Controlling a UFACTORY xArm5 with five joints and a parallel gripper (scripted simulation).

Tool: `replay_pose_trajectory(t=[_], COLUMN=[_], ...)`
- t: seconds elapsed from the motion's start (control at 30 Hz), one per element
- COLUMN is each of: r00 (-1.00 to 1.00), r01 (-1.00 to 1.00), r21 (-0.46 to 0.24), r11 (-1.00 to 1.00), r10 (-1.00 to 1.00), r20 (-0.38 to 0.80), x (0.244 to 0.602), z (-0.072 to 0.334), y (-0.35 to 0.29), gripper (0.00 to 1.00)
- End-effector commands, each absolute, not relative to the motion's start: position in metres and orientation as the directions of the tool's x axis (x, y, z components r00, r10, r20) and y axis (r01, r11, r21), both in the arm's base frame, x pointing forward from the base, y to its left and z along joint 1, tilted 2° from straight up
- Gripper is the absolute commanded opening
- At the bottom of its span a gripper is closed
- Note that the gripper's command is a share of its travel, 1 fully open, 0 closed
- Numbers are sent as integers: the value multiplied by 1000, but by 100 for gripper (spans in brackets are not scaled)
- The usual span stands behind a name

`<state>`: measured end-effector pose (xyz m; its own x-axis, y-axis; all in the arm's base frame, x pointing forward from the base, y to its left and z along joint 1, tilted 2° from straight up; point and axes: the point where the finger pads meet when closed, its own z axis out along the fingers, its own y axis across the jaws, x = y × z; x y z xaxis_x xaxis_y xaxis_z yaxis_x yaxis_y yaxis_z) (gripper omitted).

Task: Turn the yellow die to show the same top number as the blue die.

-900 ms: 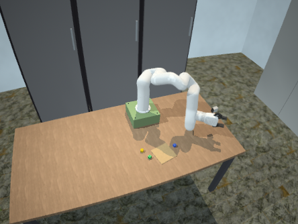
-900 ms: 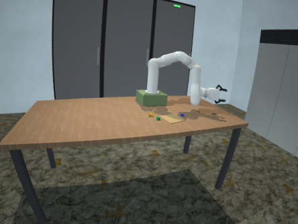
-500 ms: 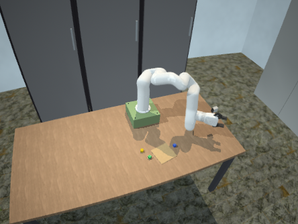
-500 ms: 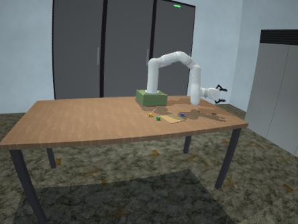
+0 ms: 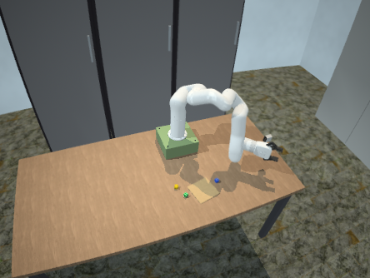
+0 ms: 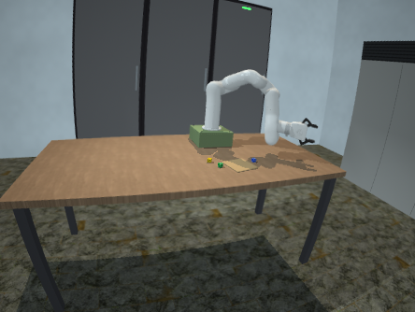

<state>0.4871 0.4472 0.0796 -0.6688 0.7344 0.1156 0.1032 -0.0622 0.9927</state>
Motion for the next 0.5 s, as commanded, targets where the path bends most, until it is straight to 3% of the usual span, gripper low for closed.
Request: replay_pose_trajectory(t=[0.0,0.13,0.2,0.27,0.4,0.47], r00=[-621,-564,-564,-526,-510,-489], r01=[123,176,176,233,269,337], r21=[992,969,969,932,906,848], r11=[40,176,176,277,328,409], r10=[782,825,825,842,846,846], r20=[45,-48,-48,-119,-155,-214], x=[523,561,561,585,595,607], z=[82,81,81,79,78,76], y=[420,374,374,331,306,259], gripper=[100,100,100,100,100,100])
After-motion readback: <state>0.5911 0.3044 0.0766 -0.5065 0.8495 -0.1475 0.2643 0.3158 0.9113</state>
